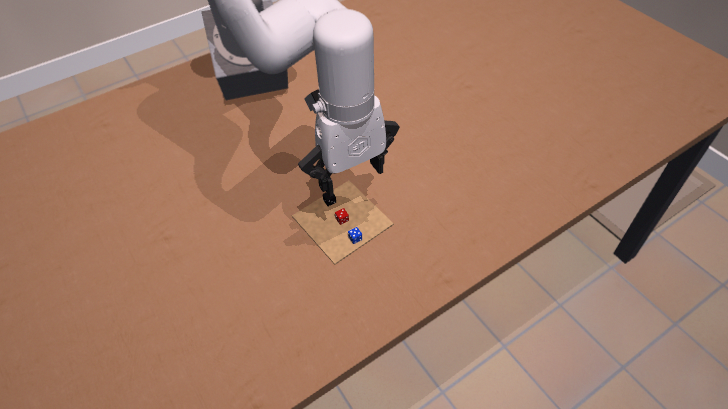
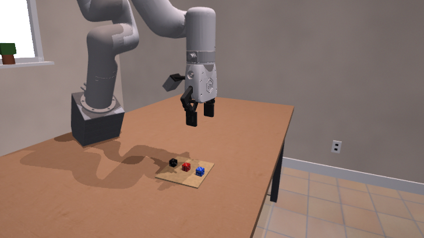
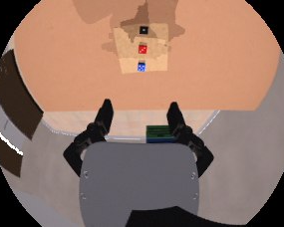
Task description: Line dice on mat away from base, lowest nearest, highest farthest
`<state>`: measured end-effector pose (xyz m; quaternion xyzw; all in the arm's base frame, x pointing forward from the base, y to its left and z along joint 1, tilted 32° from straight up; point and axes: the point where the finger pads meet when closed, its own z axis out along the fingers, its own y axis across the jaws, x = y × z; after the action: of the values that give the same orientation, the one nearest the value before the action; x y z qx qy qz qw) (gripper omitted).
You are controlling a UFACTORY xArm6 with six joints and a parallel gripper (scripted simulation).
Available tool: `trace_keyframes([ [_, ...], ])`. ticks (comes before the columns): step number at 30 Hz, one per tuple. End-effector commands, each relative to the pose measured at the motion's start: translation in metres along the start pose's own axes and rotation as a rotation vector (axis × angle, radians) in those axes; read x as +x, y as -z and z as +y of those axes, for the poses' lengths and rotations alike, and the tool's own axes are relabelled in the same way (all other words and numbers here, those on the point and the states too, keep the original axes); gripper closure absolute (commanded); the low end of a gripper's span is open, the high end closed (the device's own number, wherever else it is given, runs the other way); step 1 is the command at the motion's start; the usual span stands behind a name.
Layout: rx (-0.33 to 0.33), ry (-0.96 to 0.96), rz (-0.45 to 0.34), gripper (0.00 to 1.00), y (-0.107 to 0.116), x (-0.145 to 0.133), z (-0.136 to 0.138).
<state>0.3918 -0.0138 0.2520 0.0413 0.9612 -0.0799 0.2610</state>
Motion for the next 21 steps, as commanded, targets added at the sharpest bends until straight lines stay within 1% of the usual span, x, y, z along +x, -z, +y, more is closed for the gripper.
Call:
trace_keyframes([
  [1,0.001,0.000,0.001,0.00,0.0102,0.0003,-0.0004],
  [5,0.001,0.000,0.001,0.00,0.0131,0.0003,-0.0004],
  [21,0.001,0.000,0.001,0.00,0.0131,0.0003,-0.0004],
])
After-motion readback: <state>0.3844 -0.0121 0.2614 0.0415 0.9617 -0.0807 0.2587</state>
